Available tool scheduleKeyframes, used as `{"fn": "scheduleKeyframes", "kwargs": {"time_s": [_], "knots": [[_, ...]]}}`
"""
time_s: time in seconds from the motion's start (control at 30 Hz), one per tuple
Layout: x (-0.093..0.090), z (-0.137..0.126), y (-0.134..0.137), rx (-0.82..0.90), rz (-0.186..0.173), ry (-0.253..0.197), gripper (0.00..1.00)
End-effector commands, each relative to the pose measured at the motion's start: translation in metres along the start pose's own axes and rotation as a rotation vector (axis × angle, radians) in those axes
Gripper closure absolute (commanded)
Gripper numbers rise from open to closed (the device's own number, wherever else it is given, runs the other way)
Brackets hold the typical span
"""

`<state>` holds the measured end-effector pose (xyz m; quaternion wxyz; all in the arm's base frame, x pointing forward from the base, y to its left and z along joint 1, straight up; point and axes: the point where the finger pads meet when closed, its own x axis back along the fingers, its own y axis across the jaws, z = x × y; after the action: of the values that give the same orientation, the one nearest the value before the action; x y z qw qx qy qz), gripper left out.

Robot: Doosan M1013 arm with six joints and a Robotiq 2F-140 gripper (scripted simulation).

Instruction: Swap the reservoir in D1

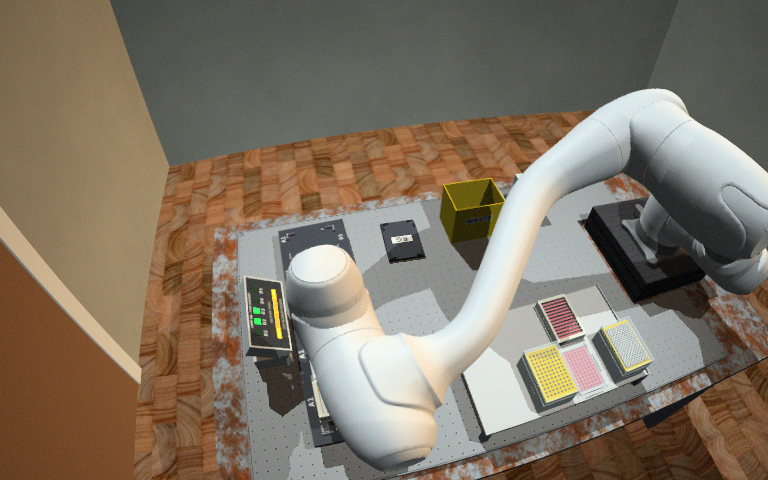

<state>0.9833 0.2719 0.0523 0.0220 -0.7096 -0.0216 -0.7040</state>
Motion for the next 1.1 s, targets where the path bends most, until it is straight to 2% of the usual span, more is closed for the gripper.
{"fn": "scheduleKeyframes", "kwargs": {"time_s": [0.0,1.07], "knots": [[0.002,0.0,0.0,0.0,0.0,0.0,1.0],[0.051,0.0,0.0,0.0,0.0,0.0,1.0]]}}
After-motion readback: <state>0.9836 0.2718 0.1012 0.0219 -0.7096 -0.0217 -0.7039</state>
